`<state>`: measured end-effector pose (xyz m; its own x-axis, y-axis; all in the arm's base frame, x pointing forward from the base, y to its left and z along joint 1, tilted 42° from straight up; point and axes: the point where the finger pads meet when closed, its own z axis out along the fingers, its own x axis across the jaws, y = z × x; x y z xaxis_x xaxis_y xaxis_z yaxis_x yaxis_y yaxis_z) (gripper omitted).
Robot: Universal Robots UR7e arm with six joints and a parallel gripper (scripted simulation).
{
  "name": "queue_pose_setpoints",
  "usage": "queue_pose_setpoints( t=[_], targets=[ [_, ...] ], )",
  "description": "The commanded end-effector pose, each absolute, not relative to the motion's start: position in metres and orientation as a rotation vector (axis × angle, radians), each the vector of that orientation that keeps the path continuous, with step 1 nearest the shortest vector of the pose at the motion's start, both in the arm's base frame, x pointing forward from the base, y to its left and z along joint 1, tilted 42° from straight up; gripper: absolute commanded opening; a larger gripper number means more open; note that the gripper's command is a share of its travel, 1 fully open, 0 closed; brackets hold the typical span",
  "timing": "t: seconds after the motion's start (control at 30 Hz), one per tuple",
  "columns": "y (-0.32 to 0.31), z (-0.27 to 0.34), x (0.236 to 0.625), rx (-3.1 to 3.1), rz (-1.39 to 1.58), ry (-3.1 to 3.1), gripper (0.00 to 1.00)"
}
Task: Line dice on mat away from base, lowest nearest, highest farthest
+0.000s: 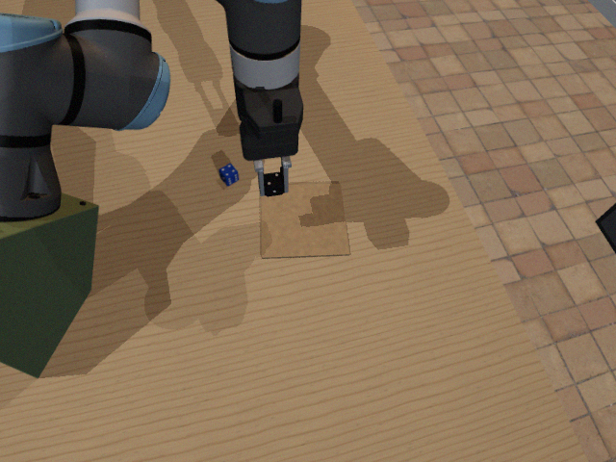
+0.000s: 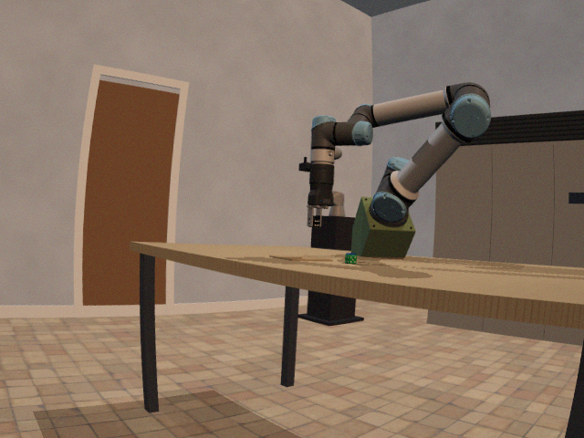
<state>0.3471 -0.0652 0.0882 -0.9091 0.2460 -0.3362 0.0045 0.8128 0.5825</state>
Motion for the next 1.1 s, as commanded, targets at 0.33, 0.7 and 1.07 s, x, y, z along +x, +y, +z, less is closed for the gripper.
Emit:
queue_pose_setpoints(
  t=[0.33,0.7,1.07],
  targets=[
    [-0.047,0.062,0.362,0.188,0.833,2.597,0.49],
    [-0.028,0.037,0.376,0.188,0.833,2.597,0.49],
    [-0.019,0.023,0.384,0.188,0.833,2.597,0.49]
  ],
)
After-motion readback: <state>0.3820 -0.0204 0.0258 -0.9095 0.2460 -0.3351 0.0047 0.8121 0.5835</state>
